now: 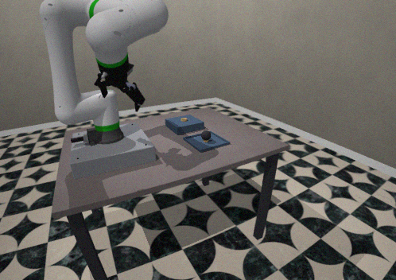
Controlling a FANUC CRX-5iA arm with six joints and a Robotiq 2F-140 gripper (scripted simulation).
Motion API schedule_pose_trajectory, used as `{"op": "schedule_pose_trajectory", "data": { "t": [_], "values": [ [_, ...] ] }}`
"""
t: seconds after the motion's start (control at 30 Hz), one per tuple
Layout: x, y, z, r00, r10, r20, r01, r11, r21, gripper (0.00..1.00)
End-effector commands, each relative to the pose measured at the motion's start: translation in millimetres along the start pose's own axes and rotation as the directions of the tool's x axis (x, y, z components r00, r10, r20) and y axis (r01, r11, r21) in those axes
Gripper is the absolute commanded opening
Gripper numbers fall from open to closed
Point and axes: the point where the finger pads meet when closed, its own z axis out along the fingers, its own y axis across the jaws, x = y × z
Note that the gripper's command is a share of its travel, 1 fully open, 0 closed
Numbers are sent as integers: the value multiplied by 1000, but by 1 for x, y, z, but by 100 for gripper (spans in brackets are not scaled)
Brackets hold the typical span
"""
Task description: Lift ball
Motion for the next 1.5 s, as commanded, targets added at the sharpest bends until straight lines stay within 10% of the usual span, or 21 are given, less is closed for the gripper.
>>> {"op": "schedule_pose_trajectory", "data": {
  "t": [0.0,0.67,1.47],
  "values": [
    [0,0,0,1000,0,1,0,1000,-1,100],
    [-1,5,1,1000,-2,15,2,1000,3,100],
    [18,190,61,864,-188,468,175,982,72,100]
  ]
}}
